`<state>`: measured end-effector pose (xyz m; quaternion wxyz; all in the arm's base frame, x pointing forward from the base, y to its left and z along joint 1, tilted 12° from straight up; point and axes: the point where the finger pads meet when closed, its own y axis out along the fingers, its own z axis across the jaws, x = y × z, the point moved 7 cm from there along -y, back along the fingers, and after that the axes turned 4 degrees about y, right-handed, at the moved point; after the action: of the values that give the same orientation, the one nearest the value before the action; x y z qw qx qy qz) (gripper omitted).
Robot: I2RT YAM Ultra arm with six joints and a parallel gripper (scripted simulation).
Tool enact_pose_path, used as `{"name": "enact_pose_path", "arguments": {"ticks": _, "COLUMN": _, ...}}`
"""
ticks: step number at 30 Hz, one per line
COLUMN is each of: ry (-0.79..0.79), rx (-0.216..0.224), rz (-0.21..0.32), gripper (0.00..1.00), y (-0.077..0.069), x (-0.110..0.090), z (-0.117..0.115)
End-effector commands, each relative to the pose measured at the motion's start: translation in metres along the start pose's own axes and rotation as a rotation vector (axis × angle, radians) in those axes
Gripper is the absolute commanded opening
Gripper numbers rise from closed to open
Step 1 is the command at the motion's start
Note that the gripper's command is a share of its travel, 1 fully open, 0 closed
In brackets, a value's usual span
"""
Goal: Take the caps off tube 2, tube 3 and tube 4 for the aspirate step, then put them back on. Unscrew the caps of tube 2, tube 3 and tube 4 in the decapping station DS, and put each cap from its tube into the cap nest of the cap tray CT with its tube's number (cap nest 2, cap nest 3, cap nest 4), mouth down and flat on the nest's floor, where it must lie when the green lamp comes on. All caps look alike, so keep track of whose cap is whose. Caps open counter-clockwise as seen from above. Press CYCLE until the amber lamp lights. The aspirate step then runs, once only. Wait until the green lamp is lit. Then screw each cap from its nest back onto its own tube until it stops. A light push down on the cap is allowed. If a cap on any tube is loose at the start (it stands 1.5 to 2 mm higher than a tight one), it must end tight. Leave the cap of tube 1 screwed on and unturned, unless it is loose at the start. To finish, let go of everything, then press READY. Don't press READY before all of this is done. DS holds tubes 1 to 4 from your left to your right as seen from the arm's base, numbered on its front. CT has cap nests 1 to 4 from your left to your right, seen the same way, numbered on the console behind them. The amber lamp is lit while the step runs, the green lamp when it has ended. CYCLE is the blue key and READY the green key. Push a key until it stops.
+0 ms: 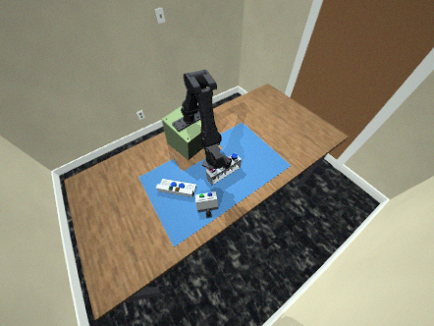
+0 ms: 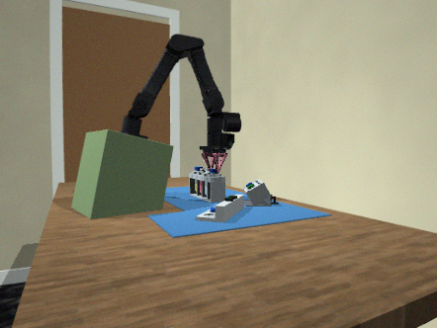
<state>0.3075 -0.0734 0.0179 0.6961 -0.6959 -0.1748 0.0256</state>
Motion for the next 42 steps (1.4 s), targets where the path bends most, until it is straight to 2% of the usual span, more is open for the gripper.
{"name": "enact_pose_path", "arguments": {"ticks": 1, "ry": -0.246, "rx": -0.012, "rz": -0.007, "gripper": 0.00, "y": -0.0023, "x": 0.0022, "z": -0.0019}}
{"name": "enact_pose_path", "arguments": {"ticks": 9, "ry": -0.646, "rx": -0.014, "rz": -0.004, "gripper": 0.00, "y": -0.0025, "x": 0.0022, "z": -0.0018}}
{"name": "enact_pose_path", "arguments": {"ticks": 11, "ry": -0.646, "rx": -0.014, "rz": -0.004, "gripper": 0.00, "y": -0.0025, "x": 0.0022, "z": -0.0018}}
{"name": "enact_pose_path", "arguments": {"ticks": 21, "ry": -1.137, "rx": -0.015, "rz": -0.001, "gripper": 0.00, "y": -0.0028, "x": 0.0021, "z": -0.0018}}
{"name": "enact_pose_path", "arguments": {"ticks": 31, "ry": -1.137, "rx": -0.015, "rz": -0.001, "gripper": 0.00, "y": -0.0028, "x": 0.0021, "z": -0.0018}}
{"name": "enact_pose_path", "arguments": {"ticks": 32, "ry": -1.137, "rx": -0.015, "rz": -0.001, "gripper": 0.49, "y": -0.0028, "x": 0.0021, "z": -0.0018}}
{"name": "enact_pose_path", "arguments": {"ticks": 42, "ry": -1.137, "rx": -0.015, "rz": -0.001, "gripper": 0.49, "y": -0.0028, "x": 0.0021, "z": -0.0018}}
